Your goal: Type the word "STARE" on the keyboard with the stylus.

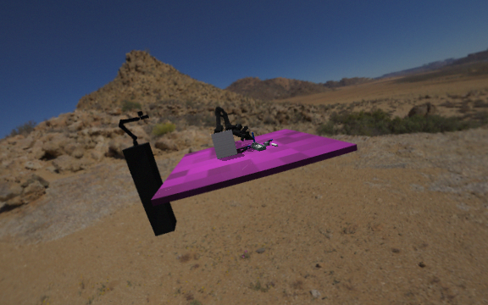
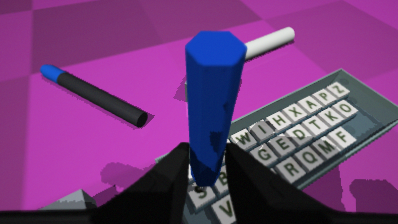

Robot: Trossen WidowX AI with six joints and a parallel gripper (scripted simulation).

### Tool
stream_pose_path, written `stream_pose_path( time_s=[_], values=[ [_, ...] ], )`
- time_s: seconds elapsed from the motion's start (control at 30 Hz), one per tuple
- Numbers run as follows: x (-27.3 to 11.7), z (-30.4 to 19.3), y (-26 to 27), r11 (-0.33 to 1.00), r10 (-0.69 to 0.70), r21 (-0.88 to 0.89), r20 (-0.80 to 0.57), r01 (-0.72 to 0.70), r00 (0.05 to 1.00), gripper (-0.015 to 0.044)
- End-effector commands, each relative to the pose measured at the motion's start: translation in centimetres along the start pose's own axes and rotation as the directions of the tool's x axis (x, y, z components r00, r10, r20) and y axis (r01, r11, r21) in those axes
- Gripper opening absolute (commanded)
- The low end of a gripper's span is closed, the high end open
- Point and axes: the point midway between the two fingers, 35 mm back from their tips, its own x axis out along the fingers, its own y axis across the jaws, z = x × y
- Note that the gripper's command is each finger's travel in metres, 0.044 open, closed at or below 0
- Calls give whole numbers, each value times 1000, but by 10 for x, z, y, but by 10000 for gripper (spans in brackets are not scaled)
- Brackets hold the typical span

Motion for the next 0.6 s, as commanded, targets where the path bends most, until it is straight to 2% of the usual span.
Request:
stream_pose_path(
  time_s=[0.0,0.37,0.57],
  values=[
    [-4,9,1,1000,3,-2,0,-3,1000,81],
    [-11,24,2,1000,2,3,7,-2,1000,85],
    [6,40,-22,988,-135,70,5,134,991,45]
  ],
)
